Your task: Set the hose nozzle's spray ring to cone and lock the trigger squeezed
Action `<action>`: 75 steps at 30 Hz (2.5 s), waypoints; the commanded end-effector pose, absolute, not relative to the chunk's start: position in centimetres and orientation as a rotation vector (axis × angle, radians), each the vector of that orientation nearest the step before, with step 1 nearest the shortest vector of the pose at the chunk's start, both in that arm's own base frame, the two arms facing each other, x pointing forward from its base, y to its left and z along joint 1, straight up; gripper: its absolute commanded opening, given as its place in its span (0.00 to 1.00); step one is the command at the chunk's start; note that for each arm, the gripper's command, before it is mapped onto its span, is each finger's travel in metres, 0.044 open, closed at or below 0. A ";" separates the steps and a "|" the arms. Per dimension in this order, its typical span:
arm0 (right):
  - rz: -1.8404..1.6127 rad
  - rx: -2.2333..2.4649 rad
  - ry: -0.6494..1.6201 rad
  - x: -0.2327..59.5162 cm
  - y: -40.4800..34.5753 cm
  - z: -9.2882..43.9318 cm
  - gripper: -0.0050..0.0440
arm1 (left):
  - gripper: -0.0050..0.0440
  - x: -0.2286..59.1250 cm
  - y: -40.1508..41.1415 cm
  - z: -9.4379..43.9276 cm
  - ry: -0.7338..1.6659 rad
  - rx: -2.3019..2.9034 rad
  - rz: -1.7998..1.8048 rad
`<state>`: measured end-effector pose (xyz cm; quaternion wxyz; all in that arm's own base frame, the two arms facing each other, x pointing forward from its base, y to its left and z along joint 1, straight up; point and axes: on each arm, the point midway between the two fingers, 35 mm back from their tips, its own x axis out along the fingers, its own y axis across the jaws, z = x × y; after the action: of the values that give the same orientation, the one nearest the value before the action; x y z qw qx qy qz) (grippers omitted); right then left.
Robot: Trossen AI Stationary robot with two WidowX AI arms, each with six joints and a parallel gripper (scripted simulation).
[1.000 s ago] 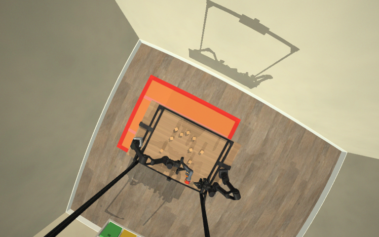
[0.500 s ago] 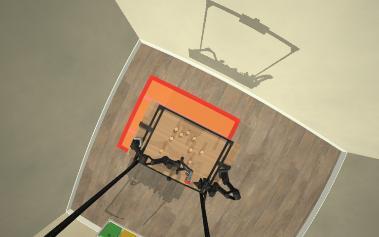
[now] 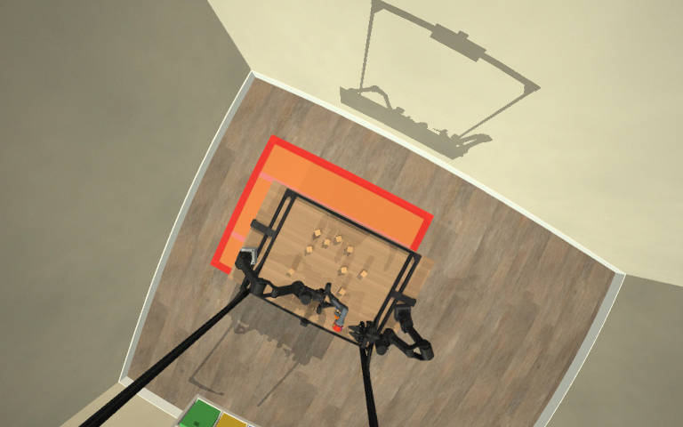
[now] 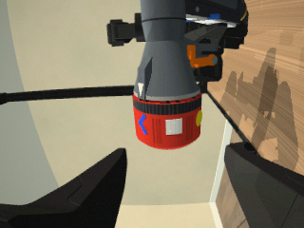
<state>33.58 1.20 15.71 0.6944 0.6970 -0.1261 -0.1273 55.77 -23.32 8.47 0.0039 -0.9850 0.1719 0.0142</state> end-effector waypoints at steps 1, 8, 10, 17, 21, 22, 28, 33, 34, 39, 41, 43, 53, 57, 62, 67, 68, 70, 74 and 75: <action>-0.283 1.556 -0.282 33.5 1.1 15.8 0.54 | 0.10 55.9 -23.3 9.1 0.539 -3.093 0.014; -0.283 1.556 -0.282 33.5 1.1 15.8 0.30 | 0.10 55.9 -23.3 9.1 0.539 -3.093 0.014; -0.283 1.556 -0.282 33.5 1.1 15.8 0.20 | 0.10 55.9 -23.3 9.1 0.539 -3.093 0.014; -0.283 1.556 -0.282 33.5 1.1 15.8 0.10 | 0.10 55.9 -23.3 9.1 0.539 -3.093 0.014; -0.283 1.556 -0.282 33.5 1.1 15.8 0.10 | 0.10 55.9 -23.3 9.1 0.539 -3.093 0.014; -0.283 1.556 -0.282 33.5 1.1 15.8 0.10 | 0.10 55.9 -23.3 9.1 0.539 -3.093 0.014; -0.283 1.556 -0.282 33.5 1.1 15.8 0.10 | 0.10 55.9 -23.3 9.1 0.539 -3.093 0.014; -0.286 1.556 -0.283 33.5 1.1 15.7 0.25 | 0.10 55.9 -23.3 9.1 0.539 -3.093 0.014; -0.286 1.556 -0.283 33.5 1.1 15.7 0.30 | 0.10 55.9 -23.3 9.1 0.539 -3.093 0.014; -0.286 1.556 -0.283 33.5 1.1 15.7 0.54 | 0.10 55.9 -23.3 9.1 0.539 -3.093 0.014; -0.286 1.556 -0.283 33.5 1.1 15.7 0.54 | 0.10 55.9 -23.3 9.1 0.539 -3.093 0.014; -0.287 1.546 -0.282 33.5 1.1 15.7 0.54 | 0.10 55.9 -23.3 9.1 0.539 -3.093 0.014; -0.330 1.040 -0.189 32.8 0.8 15.2 0.10 | 0.10 55.9 -23.3 9.1 0.539 -3.093 0.014; -0.338 0.901 -0.164 32.7 0.7 15.1 0.10 | 0.10 55.9 -23.3 9.1 0.539 -3.093 0.014; -0.350 0.672 -0.122 32.4 0.6 14.8 0.10 | 0.10 55.9 -23.3 9.1 0.539 -3.093 0.014; -0.358 0.441 -0.080 32.0 0.5 14.6 0.10 | 0.10 55.9 -23.3 9.1 0.539 -3.093 0.014; -0.359 0.395 -0.071 32.0 0.4 14.6 0.10 | 0.10 55.9 -23.3 9.1 0.539 -3.093 0.014; -0.361 0.302 -0.054 31.8 0.4 14.5 0.10 | 0.10 55.9 -23.3 9.1 0.539 -3.093 0.014; -0.363 0.162 -0.029 31.6 0.3 14.4 0.10 | 0.10 55.9 -23.3 9.1 0.539 -3.093 0.014; -0.363 0.162 -0.029 31.6 0.3 14.4 0.10 | 0.10 55.9 -23.3 9.1 0.539 -3.093 0.014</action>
<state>31.85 0.40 14.50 0.9747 0.1312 -0.0233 -0.1794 55.79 -23.26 8.47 0.0039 -0.9851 0.1714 0.0143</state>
